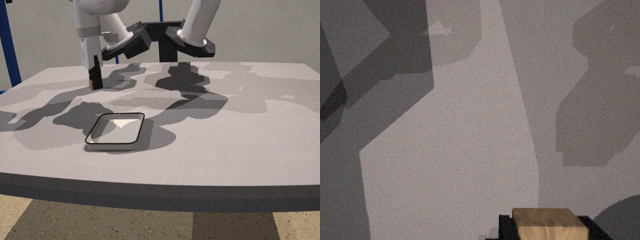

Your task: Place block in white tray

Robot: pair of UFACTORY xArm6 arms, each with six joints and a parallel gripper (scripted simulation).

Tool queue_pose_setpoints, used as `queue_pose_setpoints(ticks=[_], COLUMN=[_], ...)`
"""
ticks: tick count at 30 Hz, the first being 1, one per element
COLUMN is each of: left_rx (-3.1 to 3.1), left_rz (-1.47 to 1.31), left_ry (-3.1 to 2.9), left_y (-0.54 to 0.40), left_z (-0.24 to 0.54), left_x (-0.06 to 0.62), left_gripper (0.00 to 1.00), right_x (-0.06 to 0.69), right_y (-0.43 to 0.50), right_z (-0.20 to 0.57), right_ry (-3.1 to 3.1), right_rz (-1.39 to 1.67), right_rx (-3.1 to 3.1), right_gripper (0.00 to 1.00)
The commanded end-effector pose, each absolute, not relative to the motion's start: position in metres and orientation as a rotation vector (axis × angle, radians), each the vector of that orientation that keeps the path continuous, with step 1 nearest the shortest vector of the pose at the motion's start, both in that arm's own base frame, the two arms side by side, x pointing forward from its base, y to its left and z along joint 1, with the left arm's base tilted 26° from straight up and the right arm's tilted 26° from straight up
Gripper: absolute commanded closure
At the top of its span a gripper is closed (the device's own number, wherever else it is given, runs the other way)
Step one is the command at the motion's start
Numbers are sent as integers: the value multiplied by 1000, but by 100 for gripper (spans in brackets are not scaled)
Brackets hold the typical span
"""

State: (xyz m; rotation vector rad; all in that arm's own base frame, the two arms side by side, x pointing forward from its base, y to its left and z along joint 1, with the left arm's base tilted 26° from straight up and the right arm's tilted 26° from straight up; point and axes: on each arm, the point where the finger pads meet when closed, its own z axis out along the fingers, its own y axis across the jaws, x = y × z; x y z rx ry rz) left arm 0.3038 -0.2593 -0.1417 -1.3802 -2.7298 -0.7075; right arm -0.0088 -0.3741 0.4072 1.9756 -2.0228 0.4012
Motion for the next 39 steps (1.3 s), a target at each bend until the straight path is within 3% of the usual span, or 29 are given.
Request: queue_pose_setpoints(ticks=[1,13,30,39], left_rx=[-1382,-1382,-1382,-1382], left_rz=[-705,-705,-705,-705], left_ry=[-2733,-2733,-2733,-2733], left_y=[-261,-261,-150,-148], left_z=[-141,-140,-49,-47], left_x=[305,305,501,505], left_gripper=[100,100,100,100], right_x=[-9,-9,-9,-9], right_y=[-374,-374,-374,-374], right_z=[409,409,409,409], right_ry=[-2021,-2021,-2021,-2021], right_rz=[405,405,405,405], right_rx=[1973,1973,1973,1973], right_gripper=[0,0,0,0])
